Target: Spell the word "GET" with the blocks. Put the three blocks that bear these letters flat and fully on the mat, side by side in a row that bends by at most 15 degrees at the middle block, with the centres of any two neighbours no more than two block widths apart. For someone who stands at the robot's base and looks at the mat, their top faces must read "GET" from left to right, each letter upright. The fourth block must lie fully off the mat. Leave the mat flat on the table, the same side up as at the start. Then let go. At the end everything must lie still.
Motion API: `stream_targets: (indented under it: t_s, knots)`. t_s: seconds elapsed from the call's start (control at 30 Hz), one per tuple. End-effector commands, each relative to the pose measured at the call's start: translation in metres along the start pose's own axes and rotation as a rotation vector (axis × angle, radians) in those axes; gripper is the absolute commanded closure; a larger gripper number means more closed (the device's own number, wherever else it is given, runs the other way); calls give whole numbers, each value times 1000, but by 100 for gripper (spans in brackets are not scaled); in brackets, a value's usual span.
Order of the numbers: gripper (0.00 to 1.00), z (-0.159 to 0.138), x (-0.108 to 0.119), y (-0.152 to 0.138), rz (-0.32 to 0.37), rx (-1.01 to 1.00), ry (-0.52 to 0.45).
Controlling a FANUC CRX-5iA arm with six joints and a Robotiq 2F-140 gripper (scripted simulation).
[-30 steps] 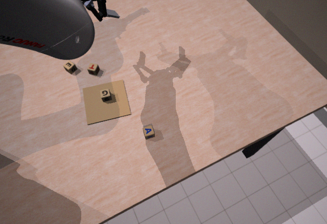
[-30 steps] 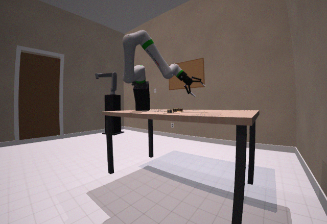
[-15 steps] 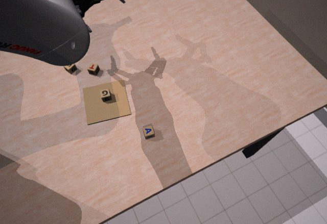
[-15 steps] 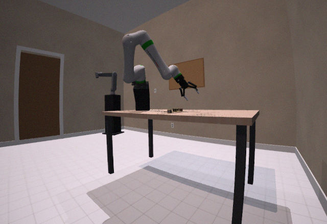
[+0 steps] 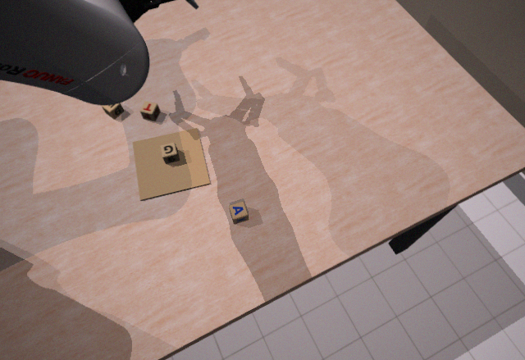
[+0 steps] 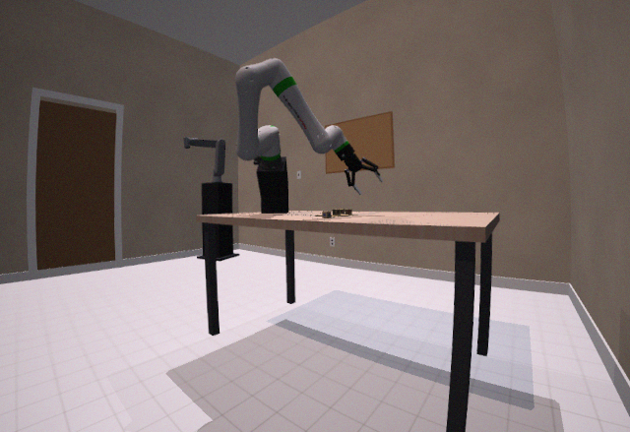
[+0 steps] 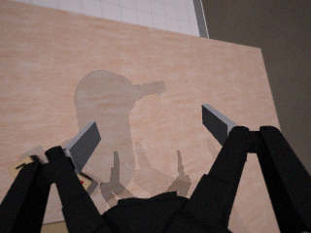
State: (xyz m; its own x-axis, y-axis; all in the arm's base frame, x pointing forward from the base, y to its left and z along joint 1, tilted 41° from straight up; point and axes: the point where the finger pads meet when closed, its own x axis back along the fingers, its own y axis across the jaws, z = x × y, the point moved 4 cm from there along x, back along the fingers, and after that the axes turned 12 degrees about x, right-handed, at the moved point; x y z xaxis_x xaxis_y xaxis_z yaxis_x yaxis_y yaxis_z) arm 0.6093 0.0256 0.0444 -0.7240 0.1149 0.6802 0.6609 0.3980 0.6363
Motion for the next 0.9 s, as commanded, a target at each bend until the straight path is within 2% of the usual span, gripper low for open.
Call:
stream_targets:
  t_s: [0.0, 0.33, 0.37, 0.87]
  knots:
    - [0, 7, 2, -40, 103, -46, 18]
    - [0, 7, 2, -40, 103, -46, 18]
    - [0, 10, 6, -76, 200, -88, 19]
    - [0, 10, 6, -76, 200, -88, 19]
